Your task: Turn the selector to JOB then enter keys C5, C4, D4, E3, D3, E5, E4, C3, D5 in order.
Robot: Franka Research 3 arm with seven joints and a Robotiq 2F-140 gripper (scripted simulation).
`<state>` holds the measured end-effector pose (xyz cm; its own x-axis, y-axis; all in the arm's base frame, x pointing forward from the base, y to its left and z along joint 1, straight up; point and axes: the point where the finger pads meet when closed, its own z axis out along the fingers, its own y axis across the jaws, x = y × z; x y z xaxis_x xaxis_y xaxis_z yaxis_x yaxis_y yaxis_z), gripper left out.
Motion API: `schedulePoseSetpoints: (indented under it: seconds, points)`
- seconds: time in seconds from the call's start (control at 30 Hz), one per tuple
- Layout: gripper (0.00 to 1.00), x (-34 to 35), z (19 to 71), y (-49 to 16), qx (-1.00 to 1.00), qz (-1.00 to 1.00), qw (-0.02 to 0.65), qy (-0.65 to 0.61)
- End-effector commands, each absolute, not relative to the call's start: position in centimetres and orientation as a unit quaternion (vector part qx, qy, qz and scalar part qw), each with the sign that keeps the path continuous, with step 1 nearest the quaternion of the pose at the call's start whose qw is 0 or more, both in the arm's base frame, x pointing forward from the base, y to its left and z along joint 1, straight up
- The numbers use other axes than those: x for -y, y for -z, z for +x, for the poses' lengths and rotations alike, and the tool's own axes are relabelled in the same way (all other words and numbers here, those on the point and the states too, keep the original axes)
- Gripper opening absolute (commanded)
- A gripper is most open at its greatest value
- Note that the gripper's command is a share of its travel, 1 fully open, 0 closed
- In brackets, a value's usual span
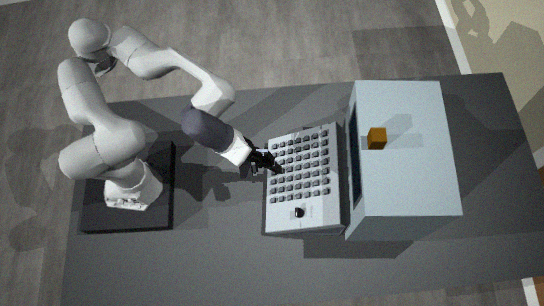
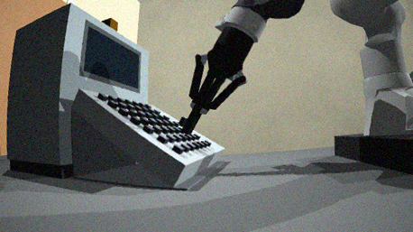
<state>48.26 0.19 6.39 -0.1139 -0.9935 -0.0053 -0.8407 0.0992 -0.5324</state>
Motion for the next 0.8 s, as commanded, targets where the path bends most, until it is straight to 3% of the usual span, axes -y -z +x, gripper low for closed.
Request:
schedulePoseSetpoints:
  seconds: [0.0, 0.77]
  points:
    - [0.1, -0.15, 48.36, -6.4, -0.717, -0.64, 0.187, 0.207]
    - [0.1, -0.12, 48.72, -5.82, -0.717, -0.64, 0.187, 0.207]
